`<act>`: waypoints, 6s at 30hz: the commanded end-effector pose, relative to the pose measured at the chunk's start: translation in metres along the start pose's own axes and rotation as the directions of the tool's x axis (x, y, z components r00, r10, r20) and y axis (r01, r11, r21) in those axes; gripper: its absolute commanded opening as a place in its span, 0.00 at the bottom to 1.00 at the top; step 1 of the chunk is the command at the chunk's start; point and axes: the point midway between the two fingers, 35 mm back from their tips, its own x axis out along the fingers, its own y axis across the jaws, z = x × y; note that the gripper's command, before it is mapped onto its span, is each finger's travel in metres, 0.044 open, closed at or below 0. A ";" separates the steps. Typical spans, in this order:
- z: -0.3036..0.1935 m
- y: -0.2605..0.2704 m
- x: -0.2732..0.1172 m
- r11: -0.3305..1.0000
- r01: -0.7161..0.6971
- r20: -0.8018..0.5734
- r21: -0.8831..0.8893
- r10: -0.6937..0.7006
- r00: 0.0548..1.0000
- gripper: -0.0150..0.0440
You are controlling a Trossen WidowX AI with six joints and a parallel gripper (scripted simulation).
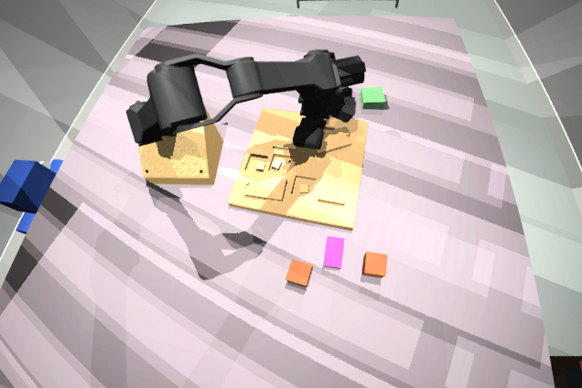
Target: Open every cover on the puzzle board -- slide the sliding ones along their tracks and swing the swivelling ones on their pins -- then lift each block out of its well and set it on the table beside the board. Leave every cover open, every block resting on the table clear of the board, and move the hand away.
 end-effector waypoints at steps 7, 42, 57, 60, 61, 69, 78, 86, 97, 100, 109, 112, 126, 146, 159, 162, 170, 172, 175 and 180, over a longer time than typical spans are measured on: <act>0.000 -0.012 0.003 1.000 0.010 -0.004 -0.007 -0.010 1.000 0.25; 0.017 -0.046 0.002 1.000 0.012 -0.004 -0.007 -0.012 1.000 0.25; 0.028 -0.058 0.002 1.000 0.012 -0.003 -0.006 -0.012 1.000 0.25; 0.030 -0.060 0.002 1.000 0.012 -0.003 -0.006 -0.012 1.000 0.25; 0.031 -0.060 0.002 1.000 0.012 -0.003 -0.006 -0.012 1.000 0.25; 0.040 -0.066 0.002 1.000 0.013 -0.003 -0.006 -0.013 1.000 0.25; 0.046 -0.070 0.000 1.000 0.013 -0.003 -0.006 -0.013 1.000 0.25; 0.047 -0.069 -0.010 1.000 0.012 -0.003 -0.006 -0.012 1.000 0.25; 0.048 -0.069 -0.025 1.000 0.011 -0.003 -0.006 -0.011 1.000 0.25; 0.048 -0.069 -0.029 1.000 0.010 -0.003 -0.006 -0.010 1.000 0.25; 0.048 -0.069 -0.040 1.000 0.010 -0.003 -0.006 -0.010 1.000 0.25; 0.048 -0.069 -0.044 1.000 0.010 -0.003 -0.006 -0.010 1.000 0.25; -0.007 -0.089 -0.057 1.000 0.011 -0.005 -0.025 -0.011 1.000 0.25; -0.112 -0.116 -0.057 0.999 0.012 -0.010 -0.042 -0.012 1.000 0.25; -0.115 -0.116 -0.018 0.999 0.012 -0.010 -0.043 -0.012 1.000 0.25; -0.117 -0.116 -0.008 0.999 0.014 -0.010 -0.043 -0.014 1.000 0.25; -0.117 -0.115 -0.003 0.999 0.014 -0.010 -0.043 -0.015 1.000 0.25; -0.117 -0.115 -0.001 0.999 0.014 -0.010 -0.043 -0.015 1.000 0.25; -0.118 -0.115 0.002 0.999 0.014 -0.010 -0.043 -0.015 1.000 0.25; -0.118 -0.115 0.005 0.999 0.015 -0.010 -0.043 -0.015 1.000 0.25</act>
